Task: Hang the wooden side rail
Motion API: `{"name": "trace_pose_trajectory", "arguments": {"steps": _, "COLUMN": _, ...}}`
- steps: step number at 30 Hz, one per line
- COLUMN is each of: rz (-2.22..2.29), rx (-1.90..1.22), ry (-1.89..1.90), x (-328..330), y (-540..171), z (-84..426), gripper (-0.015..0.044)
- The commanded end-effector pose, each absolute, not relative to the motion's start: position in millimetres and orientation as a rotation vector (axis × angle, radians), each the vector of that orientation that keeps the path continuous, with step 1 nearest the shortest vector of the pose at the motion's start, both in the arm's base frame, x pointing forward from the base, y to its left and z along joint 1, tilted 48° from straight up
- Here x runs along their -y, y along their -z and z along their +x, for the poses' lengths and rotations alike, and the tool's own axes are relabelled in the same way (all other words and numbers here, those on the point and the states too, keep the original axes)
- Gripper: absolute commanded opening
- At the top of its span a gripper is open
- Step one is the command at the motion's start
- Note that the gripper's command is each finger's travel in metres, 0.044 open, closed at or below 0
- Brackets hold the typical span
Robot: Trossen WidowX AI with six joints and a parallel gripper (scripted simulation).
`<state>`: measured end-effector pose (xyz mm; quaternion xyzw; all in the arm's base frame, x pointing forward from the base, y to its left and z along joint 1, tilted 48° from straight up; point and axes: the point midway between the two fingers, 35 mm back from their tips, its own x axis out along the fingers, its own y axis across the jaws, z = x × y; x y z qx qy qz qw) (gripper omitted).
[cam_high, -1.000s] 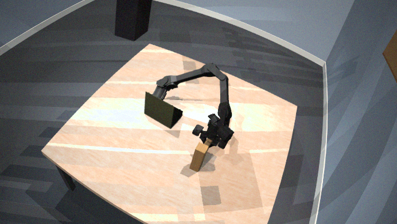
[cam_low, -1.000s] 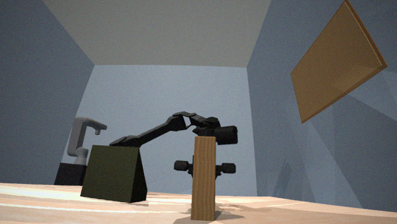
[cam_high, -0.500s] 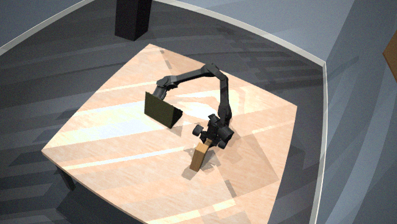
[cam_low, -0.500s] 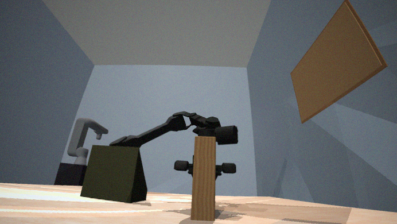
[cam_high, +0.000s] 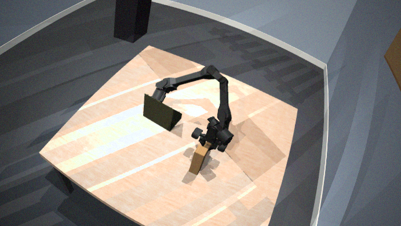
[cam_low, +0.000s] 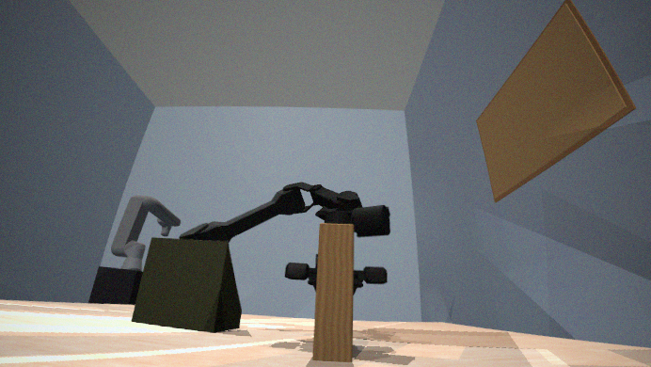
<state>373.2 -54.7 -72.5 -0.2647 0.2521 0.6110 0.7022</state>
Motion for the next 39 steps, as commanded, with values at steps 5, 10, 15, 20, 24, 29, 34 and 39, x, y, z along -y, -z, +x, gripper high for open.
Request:
{"name": "trace_pose_trajectory", "arguments": {"steps": 5, "rz": -0.593, "rx": -0.563, "ry": -1.345, "x": 62.0, "y": 72.6, "z": 374.2, "gripper": 0.0}}
{"name": "trace_pose_trajectory", "arguments": {"steps": 10, "rz": -0.593, "rx": -0.564, "ry": -1.345, "x": 62.8, "y": 72.7, "z": 373.7, "gripper": 0.0}}
{"name": "trace_pose_trajectory", "arguments": {"steps": 15, "rz": -0.593, "rx": -0.564, "ry": -1.345, "x": 63.4, "y": 72.8, "z": 373.2, "gripper": 0.0}}
{"name": "trace_pose_trajectory", "arguments": {"steps": 20, "rz": -0.593, "rx": -0.564, "ry": -1.345, "x": 63.4, "y": 73.6, "z": 373.3, "gripper": 0.0}}
{"name": "trace_pose_trajectory", "arguments": {"steps": 24, "rz": -0.593, "rx": -0.564, "ry": -1.345, "x": 63.4, "y": 74.1, "z": 373.8, "gripper": 0.0}}
{"name": "trace_pose_trajectory", "arguments": {"steps": 29, "rz": -0.593, "rx": -0.564, "ry": -1.345, "x": 63.9, "y": 74.5, "z": 374.1, "gripper": 0.0}}
{"name": "trace_pose_trajectory", "arguments": {"steps": 34, "rz": -0.593, "rx": -0.564, "ry": -1.345, "x": 64.7, "y": 74.5, "z": 373.6, "gripper": 0.0}}
{"name": "trace_pose_trajectory", "arguments": {"steps": 39, "rz": -0.593, "rx": -0.564, "ry": -1.345, "x": 65.3, "y": 74.7, "z": 373.2, "gripper": 0.0}}
